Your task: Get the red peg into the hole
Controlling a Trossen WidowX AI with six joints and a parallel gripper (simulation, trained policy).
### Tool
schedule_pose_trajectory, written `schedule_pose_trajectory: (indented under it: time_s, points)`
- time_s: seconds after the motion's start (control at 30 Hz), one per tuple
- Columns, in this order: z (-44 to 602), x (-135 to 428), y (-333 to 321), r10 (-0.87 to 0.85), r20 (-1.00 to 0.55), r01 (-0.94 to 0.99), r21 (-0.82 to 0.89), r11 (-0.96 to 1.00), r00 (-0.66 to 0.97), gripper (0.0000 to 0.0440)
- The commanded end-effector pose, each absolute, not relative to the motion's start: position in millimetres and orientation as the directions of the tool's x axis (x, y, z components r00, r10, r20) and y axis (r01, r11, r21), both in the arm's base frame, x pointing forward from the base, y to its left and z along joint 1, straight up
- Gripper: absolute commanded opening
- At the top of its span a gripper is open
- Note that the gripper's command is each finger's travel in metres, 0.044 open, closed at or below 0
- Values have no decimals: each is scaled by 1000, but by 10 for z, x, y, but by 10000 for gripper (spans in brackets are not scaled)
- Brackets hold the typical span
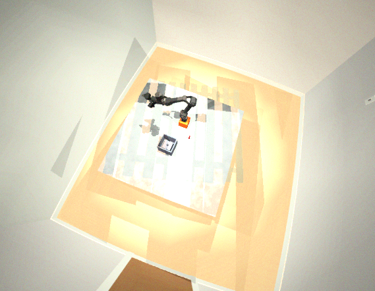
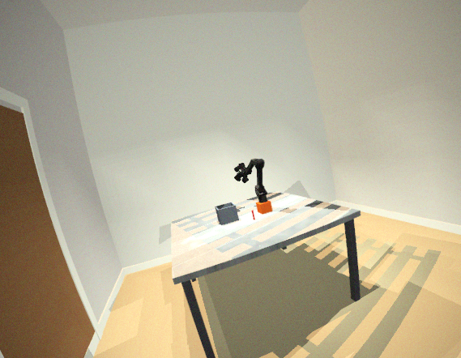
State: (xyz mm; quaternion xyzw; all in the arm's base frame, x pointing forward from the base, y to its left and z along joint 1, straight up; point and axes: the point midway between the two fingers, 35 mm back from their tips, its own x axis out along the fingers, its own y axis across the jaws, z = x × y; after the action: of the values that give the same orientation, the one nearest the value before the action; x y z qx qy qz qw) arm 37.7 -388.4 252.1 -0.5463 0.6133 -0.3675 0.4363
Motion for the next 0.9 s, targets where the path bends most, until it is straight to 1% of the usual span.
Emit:
schedule_pose_trajectory:
  time_s: [0.0,0.23,0.47,0.67,0.87]
  points:
    - [2790,670,-3858,-993,-107,-279,-956,89,51,440]
    - [3209,1156,-3717,-981,-65,-123,-992,42,184,440]
    - [3571,1596,-3476,-949,-22,66,-997,45,315,440]
    - [3795,1914,-3226,-909,5,232,-967,101,417,440]
    - [3914,2172,-2972,-864,7,372,-904,209,504,440]
